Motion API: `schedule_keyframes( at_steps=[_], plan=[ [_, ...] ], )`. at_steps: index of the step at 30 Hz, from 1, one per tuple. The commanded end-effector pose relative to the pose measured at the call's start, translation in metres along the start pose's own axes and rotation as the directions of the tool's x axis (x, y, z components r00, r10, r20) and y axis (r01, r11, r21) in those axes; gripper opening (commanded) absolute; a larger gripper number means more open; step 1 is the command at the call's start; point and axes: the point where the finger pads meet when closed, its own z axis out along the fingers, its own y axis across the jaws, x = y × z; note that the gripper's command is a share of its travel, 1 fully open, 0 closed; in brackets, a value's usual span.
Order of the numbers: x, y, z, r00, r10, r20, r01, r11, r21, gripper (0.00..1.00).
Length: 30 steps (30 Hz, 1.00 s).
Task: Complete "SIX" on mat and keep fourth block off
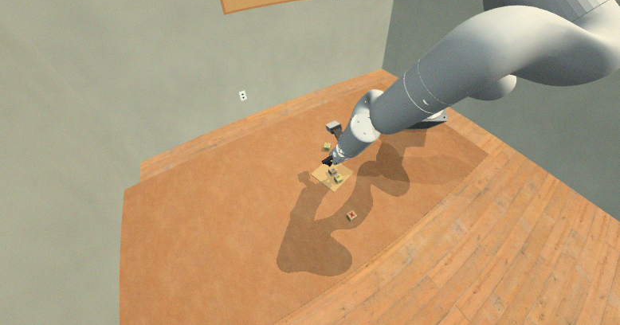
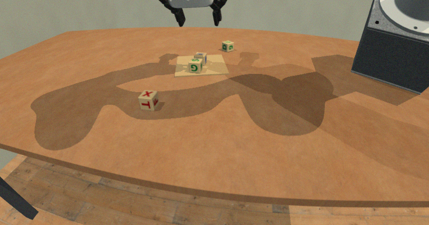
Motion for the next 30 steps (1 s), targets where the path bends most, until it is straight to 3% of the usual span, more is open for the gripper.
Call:
schedule_keyframes(
  at_steps=[1, 3, 4, 7, 8, 10, 12, 15, 17, 20, 30],
  plan=[
    [-0.025, -0.008, -0.014, 0.997, -0.004, 0.073, 0.003, 1.0, 0.015, 1.0],
    [-0.025, -0.008, -0.014, 0.997, -0.004, 0.073, 0.003, 1.0, 0.015, 1.0],
    [-0.056, -0.017, -0.031, 0.988, -0.011, 0.152, 0.008, 1.0, 0.021, 1.0],
    [-0.056, -0.017, -0.031, 0.988, -0.011, 0.152, 0.008, 1.0, 0.021, 1.0],
    [-0.083, -0.024, -0.048, 0.975, -0.021, 0.223, 0.015, 0.999, 0.031, 1.0],
    [-0.084, -0.024, -0.048, 0.974, -0.022, 0.225, 0.015, 0.999, 0.031, 1.0],
    [-0.109, -0.031, -0.065, 0.956, -0.034, 0.29, 0.022, 0.999, 0.043, 1.0],
    [-0.109, -0.031, -0.065, 0.956, -0.034, 0.29, 0.022, 0.999, 0.043, 1.0],
    [-0.144, -0.04, -0.09, 0.923, -0.056, 0.38, 0.034, 0.997, 0.066, 1.0],
    [-0.16, -0.043, -0.103, 0.904, -0.069, 0.421, 0.039, 0.996, 0.078, 1.0],
    [-0.165, -0.045, -0.107, 0.898, -0.073, 0.433, 0.041, 0.996, 0.083, 1.0]
  ],
)
